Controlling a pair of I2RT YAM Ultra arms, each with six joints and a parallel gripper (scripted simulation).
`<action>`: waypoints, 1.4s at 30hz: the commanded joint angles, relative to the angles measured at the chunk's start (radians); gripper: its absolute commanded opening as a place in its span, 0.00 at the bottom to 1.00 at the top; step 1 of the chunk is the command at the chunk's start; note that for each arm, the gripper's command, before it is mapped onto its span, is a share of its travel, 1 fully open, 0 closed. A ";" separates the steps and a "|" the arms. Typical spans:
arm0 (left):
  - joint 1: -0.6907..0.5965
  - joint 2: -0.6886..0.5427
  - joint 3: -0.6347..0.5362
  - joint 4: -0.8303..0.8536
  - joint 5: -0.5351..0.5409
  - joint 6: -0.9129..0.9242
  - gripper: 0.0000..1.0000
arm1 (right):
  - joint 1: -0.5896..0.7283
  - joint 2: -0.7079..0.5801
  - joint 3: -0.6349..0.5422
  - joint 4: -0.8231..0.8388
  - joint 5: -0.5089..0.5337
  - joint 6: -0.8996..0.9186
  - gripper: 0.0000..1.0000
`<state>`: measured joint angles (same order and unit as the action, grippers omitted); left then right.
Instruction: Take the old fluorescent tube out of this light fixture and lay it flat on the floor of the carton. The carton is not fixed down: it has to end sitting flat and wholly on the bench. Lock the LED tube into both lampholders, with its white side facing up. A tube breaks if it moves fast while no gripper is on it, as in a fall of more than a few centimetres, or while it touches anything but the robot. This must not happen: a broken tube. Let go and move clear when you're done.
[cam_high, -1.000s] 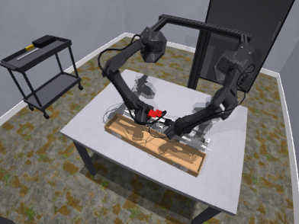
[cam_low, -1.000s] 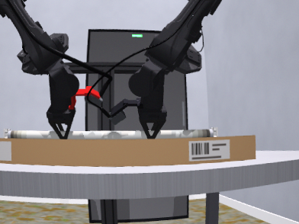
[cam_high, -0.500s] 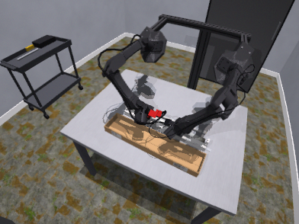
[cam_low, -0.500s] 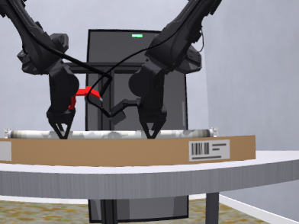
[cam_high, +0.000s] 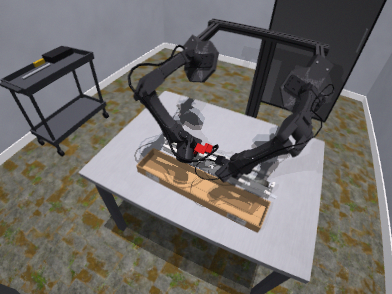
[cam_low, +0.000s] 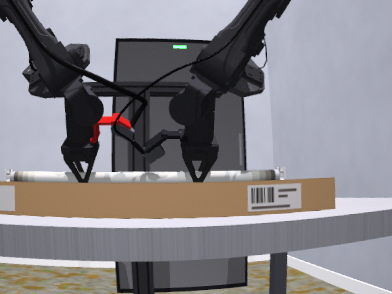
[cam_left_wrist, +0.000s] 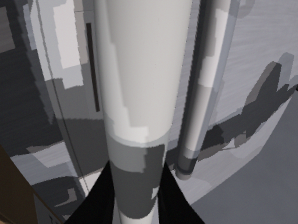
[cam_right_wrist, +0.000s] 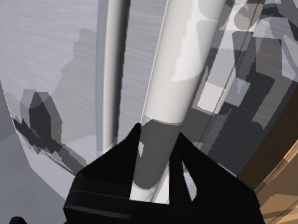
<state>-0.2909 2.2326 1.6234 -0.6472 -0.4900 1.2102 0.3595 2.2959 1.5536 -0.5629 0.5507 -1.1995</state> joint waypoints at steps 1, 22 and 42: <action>-0.027 -0.037 -0.042 0.049 -0.016 0.022 0.11 | 0.030 -0.038 -0.037 0.055 0.007 -0.017 0.11; -0.045 -0.115 -0.248 0.325 -0.075 0.086 0.11 | 0.048 -0.105 -0.233 0.337 0.066 -0.088 0.11; -0.057 -0.158 -0.403 0.517 -0.107 0.144 0.11 | 0.060 -0.136 -0.382 0.536 0.093 -0.152 0.11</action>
<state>-0.3202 2.1078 1.2541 -0.1158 -0.5827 1.3350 0.3878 2.1944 1.2037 -0.0204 0.6422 -1.3426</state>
